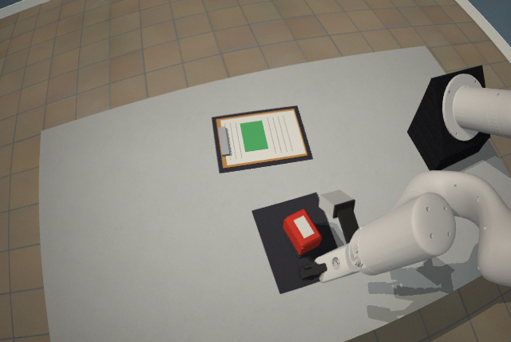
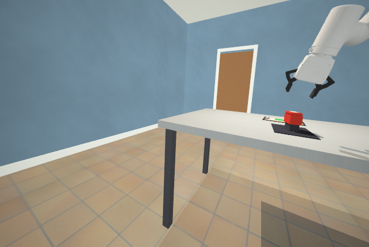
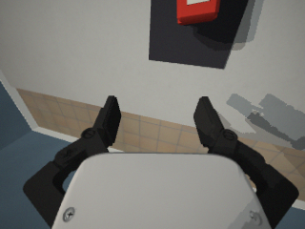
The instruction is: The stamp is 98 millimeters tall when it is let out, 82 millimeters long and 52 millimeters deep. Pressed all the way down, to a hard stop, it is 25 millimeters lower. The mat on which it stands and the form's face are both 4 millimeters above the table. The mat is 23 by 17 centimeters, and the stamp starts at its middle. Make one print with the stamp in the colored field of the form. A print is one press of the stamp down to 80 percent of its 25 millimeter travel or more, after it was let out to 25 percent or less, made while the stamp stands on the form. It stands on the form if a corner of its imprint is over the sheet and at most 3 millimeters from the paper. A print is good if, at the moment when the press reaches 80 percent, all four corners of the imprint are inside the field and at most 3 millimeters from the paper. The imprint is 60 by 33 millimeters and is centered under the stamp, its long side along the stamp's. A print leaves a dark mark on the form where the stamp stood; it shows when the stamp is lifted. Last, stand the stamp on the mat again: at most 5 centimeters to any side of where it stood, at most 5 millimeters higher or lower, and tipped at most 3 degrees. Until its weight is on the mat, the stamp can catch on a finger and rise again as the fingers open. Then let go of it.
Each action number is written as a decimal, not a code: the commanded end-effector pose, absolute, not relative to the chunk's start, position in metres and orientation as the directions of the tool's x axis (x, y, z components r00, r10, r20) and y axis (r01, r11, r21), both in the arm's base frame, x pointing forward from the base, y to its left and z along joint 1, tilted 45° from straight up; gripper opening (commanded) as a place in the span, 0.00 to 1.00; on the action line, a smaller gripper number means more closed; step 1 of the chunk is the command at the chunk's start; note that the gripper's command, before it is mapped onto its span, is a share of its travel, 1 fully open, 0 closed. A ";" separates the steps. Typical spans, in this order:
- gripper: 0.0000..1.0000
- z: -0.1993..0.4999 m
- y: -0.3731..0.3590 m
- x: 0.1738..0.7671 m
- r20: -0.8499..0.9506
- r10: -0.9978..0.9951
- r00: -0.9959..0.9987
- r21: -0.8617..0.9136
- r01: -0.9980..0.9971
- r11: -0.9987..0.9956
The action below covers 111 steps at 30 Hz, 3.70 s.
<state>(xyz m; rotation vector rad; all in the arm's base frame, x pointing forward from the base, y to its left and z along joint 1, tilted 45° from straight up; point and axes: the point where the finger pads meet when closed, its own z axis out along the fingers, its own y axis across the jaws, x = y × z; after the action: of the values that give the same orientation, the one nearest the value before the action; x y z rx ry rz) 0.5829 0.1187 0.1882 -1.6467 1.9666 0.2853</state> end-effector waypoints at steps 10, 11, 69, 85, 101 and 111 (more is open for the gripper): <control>1.00 0.075 0.057 0.560 -0.698 -0.711 0.085 -0.087 -0.996 -0.033; 1.00 0.075 0.057 0.560 -0.698 -0.711 0.085 -0.087 -0.996 -0.033; 1.00 -0.083 -0.170 0.469 -0.287 -0.216 -0.933 0.632 -0.354 0.689; 1.00 -0.107 -0.176 0.455 0.131 0.183 -0.974 0.694 0.221 0.686; 1.00 -0.133 -0.151 0.456 0.134 0.182 -0.974 0.691 0.223 0.687; 1.00 -0.133 -0.151 0.456 0.134 0.182 -0.974 0.691 0.223 0.687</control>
<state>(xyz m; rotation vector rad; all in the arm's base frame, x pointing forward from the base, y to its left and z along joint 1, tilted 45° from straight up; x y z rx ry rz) 0.4555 -0.1501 -0.1338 0.3529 2.9366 1.2160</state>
